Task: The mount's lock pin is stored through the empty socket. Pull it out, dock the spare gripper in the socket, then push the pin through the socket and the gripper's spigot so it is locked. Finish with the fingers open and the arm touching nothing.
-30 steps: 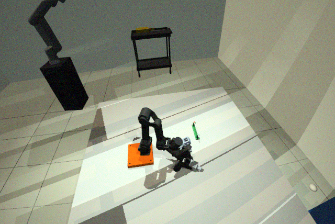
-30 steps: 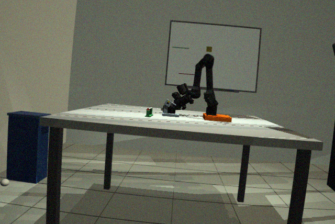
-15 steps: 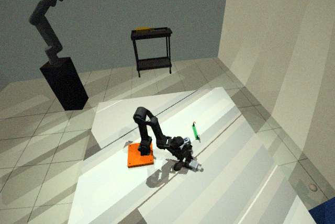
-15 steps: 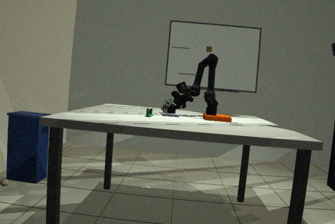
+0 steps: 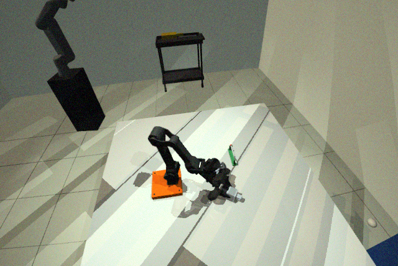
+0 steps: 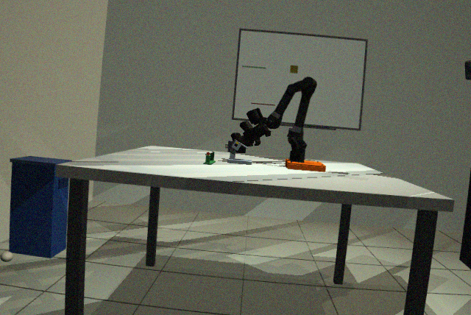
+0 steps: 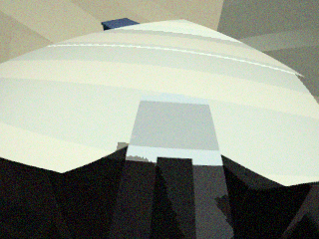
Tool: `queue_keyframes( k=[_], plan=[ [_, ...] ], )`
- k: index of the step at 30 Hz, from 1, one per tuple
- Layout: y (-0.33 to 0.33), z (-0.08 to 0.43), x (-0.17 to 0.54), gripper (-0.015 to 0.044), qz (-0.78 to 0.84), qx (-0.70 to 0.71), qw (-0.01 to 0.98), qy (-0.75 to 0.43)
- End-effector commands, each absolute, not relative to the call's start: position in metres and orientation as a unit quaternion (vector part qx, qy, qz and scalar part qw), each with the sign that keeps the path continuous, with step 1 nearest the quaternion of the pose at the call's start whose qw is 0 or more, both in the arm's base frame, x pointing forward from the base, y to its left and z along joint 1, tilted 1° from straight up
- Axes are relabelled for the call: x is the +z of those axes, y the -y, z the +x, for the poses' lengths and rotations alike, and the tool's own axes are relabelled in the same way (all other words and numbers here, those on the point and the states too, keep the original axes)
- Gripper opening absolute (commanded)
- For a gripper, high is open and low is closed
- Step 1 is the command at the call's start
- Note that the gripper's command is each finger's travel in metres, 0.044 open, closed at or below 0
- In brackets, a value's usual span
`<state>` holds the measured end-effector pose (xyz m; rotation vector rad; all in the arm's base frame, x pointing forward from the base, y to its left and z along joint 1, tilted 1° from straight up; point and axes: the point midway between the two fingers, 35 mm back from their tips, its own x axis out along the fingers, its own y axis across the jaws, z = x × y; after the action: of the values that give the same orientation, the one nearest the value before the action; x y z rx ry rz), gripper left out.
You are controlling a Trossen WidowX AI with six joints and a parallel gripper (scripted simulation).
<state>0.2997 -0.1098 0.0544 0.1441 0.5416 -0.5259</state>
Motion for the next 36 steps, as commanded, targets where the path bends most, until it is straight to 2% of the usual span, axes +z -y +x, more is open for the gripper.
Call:
queue_keyframes(
  k=[1, 25, 36],
  plan=[
    [0.111, 0.305, 0.073, 0.0, 0.073, -0.255, 0.932, -0.248],
    [0.108, 0.291, 0.133, 0.0, 0.073, -0.255, 0.932, -0.248],
    [0.108, 0.29, 0.135, 0.0, 0.073, -0.255, 0.932, -0.248]
  ],
)
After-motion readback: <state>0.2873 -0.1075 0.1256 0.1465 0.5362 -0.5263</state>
